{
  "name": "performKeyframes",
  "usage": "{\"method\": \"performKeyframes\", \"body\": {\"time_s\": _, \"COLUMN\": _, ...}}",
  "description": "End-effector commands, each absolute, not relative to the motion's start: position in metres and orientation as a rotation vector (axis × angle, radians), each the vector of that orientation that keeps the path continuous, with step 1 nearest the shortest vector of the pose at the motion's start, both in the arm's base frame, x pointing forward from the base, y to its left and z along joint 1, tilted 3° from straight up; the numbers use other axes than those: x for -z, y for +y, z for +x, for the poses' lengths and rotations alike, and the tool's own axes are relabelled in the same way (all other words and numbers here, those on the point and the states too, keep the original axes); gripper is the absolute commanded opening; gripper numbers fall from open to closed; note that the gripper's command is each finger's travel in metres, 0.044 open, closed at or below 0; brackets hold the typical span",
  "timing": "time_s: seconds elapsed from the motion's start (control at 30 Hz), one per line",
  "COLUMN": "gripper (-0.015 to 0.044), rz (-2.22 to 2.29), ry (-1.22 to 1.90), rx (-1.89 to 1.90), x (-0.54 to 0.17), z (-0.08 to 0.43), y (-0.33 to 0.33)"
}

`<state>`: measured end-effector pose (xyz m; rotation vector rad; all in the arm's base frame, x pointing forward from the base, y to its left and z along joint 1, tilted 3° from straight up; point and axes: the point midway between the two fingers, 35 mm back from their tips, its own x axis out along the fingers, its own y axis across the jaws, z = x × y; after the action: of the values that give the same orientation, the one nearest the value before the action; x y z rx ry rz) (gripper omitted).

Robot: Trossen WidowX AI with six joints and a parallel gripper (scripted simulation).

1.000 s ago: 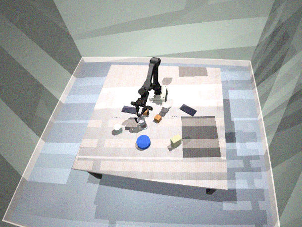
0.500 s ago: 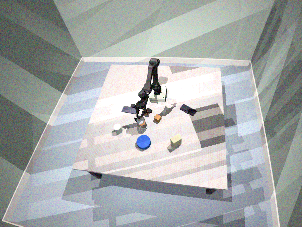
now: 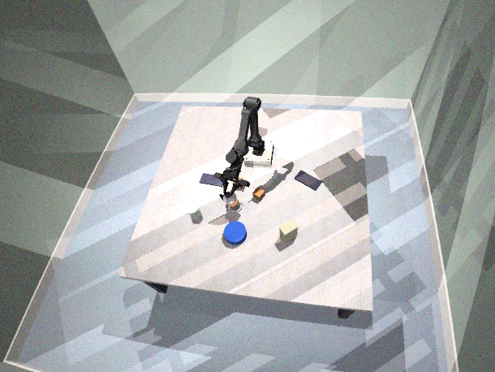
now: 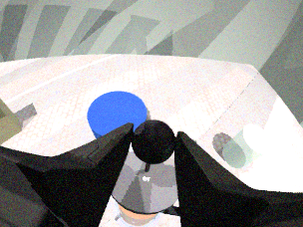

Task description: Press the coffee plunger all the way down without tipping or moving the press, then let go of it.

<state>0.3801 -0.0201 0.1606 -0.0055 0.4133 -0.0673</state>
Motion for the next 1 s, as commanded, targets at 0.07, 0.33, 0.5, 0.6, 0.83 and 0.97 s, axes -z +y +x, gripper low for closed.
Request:
{"method": "performKeyframes", "body": {"time_s": 0.07, "gripper": 0.0123, "rz": -0.014, "ry": 0.462, "rx": 0.065, "x": -0.1466, "z": 0.3802, "y": -0.0203}}
{"method": "performKeyframes", "body": {"time_s": 0.33, "gripper": 0.0123, "rz": -0.014, "ry": 0.461, "rx": 0.065, "x": -0.1473, "z": 0.3823, "y": -0.0205}}
{"method": "performKeyframes", "body": {"time_s": 0.5, "gripper": 0.0123, "rz": -0.014, "ry": 0.461, "rx": 0.065, "x": -0.1476, "z": 0.3833, "y": -0.0205}}
{"method": "performKeyframes", "body": {"time_s": 0.6, "gripper": 0.0123, "rz": -0.014, "ry": 0.461, "rx": 0.065, "x": -0.1479, "z": 0.384, "y": -0.0205}}
{"method": "performKeyframes", "body": {"time_s": 0.83, "gripper": 0.0123, "rz": -0.014, "ry": 0.461, "rx": 0.065, "x": -0.1483, "z": 0.3853, "y": -0.0205}}
{"method": "performKeyframes", "body": {"time_s": 0.97, "gripper": 0.0123, "rz": -0.014, "ry": 0.461, "rx": 0.065, "x": -0.1491, "z": 0.3859, "y": -0.0205}}
